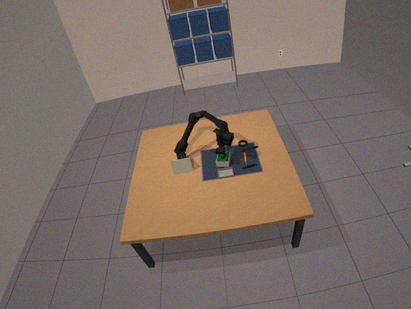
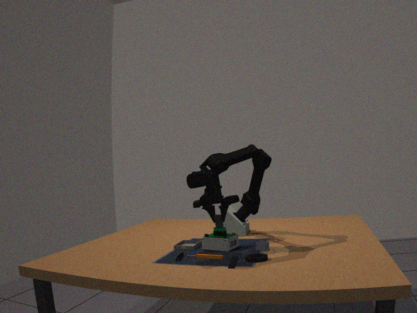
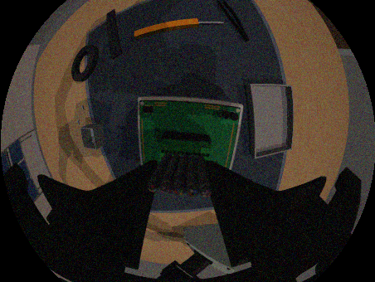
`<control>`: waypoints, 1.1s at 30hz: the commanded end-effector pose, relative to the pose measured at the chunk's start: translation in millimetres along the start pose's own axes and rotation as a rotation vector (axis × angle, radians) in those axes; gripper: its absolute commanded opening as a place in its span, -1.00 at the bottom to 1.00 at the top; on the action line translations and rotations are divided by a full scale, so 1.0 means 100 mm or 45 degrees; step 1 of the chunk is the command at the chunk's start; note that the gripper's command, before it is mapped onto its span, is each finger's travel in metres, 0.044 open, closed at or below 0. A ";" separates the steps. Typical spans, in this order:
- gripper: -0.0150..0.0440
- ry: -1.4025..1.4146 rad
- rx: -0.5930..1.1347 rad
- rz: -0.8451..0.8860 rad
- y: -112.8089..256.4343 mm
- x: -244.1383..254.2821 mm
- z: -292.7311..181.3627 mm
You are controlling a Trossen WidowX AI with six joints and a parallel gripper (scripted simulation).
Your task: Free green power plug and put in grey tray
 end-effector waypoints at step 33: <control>-0.49 -0.036 -0.007 -0.141 0.28 0.10 -0.01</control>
Point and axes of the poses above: the point midway between the two fingers, 35 mm back from their tips, its own y axis back along the fingers, its own x axis across the jaws, z = x × y, the point moved 5 cm from there along y, back along the fingers, and after that the axes turned 14 degrees about y, right-handed, at the moved point
